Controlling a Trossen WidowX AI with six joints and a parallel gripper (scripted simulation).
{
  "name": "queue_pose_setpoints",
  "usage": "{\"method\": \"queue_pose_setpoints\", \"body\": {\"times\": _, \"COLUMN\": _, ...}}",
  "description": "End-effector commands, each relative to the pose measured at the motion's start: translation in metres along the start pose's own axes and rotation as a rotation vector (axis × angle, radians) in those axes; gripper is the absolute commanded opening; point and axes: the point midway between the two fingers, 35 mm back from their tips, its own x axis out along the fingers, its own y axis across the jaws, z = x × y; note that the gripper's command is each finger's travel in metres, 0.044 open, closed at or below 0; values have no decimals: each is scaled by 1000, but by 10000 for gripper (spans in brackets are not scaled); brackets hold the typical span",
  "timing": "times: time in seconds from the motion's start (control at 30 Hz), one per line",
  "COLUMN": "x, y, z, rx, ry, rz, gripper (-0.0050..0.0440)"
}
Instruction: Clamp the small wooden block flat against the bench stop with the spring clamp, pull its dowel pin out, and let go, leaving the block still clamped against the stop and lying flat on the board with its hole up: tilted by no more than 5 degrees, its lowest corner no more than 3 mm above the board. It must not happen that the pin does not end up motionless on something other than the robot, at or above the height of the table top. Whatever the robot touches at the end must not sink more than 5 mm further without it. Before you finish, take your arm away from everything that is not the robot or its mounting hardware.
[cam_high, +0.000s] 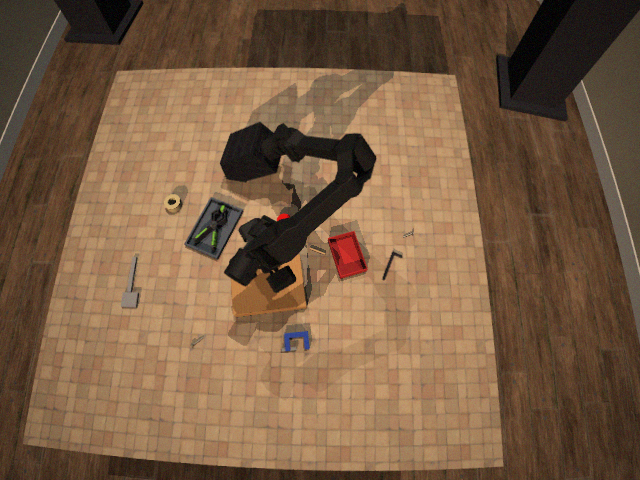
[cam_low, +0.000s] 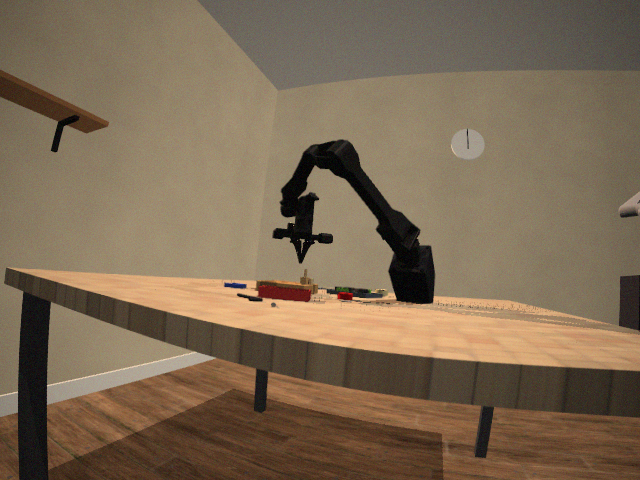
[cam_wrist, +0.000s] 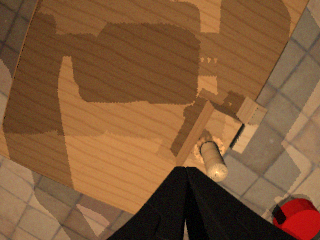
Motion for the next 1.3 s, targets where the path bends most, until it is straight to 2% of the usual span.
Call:
{"method": "queue_pose_setpoints", "body": {"times": 0.0, "x": -1, "y": 1, "z": -4, "rx": -64, "ry": -1, "rz": 4, "gripper": 0}}
{"method": "queue_pose_setpoints", "body": {"times": 1.27, "x": -1, "y": 1, "z": -26, "rx": -628, "ry": -4, "rz": 3, "gripper": 0}}
